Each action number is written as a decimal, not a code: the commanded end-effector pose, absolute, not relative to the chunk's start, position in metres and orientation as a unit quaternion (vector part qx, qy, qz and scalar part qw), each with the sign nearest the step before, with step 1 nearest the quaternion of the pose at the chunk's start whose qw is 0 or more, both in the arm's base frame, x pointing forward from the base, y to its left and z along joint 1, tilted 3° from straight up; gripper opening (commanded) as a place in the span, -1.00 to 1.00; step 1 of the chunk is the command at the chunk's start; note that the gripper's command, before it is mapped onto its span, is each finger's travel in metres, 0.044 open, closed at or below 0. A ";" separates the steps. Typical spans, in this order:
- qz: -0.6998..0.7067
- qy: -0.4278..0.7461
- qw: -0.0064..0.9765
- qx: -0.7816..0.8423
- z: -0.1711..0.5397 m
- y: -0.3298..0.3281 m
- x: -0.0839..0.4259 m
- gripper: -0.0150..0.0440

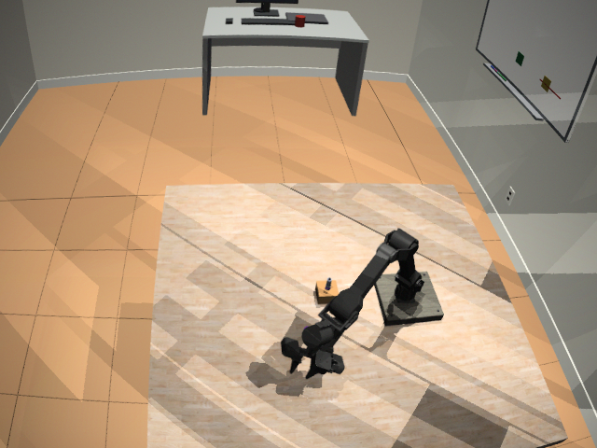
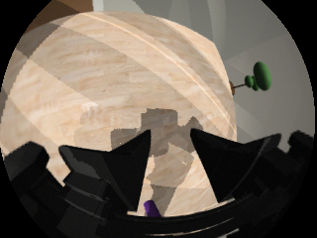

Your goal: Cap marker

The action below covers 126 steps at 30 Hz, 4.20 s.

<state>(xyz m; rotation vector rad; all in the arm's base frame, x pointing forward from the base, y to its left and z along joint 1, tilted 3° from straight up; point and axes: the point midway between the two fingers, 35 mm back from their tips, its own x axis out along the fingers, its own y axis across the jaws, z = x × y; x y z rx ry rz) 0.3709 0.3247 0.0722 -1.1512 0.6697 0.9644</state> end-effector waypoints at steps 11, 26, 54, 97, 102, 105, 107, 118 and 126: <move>0.097 0.632 0.764 -0.087 0.112 0.200 0.364 0.30; -0.080 0.688 0.718 0.063 0.128 0.160 0.345 0.30; -0.080 0.688 0.718 0.063 0.077 0.156 0.348 0.30; -0.080 0.688 0.718 0.063 0.026 0.155 0.349 -0.19; -0.080 0.688 0.718 0.063 0.026 0.155 0.349 -0.30; -0.081 0.688 0.718 0.064 0.027 0.155 0.349 -0.49; -0.083 0.688 0.718 0.066 0.032 0.155 0.350 -0.49; -0.081 0.688 0.718 0.064 0.064 0.157 0.349 -0.49; -0.080 0.688 0.718 0.063 0.086 0.157 0.347 -0.49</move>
